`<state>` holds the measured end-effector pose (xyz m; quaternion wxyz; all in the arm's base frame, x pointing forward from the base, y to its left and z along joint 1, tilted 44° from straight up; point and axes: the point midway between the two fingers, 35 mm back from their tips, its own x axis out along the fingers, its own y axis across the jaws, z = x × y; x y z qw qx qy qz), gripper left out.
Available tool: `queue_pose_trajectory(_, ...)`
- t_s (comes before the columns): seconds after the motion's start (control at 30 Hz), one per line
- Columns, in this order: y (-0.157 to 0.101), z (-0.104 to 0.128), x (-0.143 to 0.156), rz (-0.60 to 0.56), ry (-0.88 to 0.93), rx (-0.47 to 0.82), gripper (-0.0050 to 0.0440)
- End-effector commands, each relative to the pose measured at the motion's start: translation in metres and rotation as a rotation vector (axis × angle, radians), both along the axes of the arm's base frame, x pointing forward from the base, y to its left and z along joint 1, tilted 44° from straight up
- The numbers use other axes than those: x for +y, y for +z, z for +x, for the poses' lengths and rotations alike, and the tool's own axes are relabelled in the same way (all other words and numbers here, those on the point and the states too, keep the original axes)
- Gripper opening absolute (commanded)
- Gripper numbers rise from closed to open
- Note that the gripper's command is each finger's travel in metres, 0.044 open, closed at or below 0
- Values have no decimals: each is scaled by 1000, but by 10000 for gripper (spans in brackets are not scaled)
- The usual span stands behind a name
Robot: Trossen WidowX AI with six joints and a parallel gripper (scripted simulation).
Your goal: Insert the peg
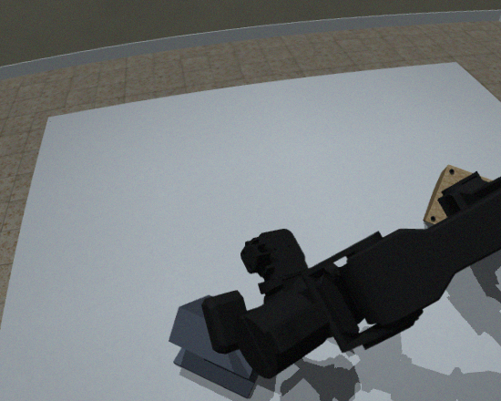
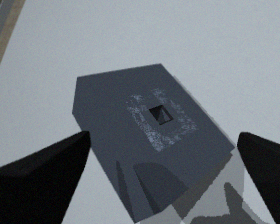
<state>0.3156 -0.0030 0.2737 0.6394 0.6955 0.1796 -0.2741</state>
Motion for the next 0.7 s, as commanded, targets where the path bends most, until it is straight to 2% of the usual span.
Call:
queue_pose_trajectory(0.0,-5,-24,17,39,45,37,440)
queue_pose_trajectory(0.1,-8,-29,21,48,57,54,440)
queue_pose_trajectory(0.5,-41,-98,56,131,184,258,440)
queue_pose_trajectory(0.67,-44,-108,59,139,199,285,440)
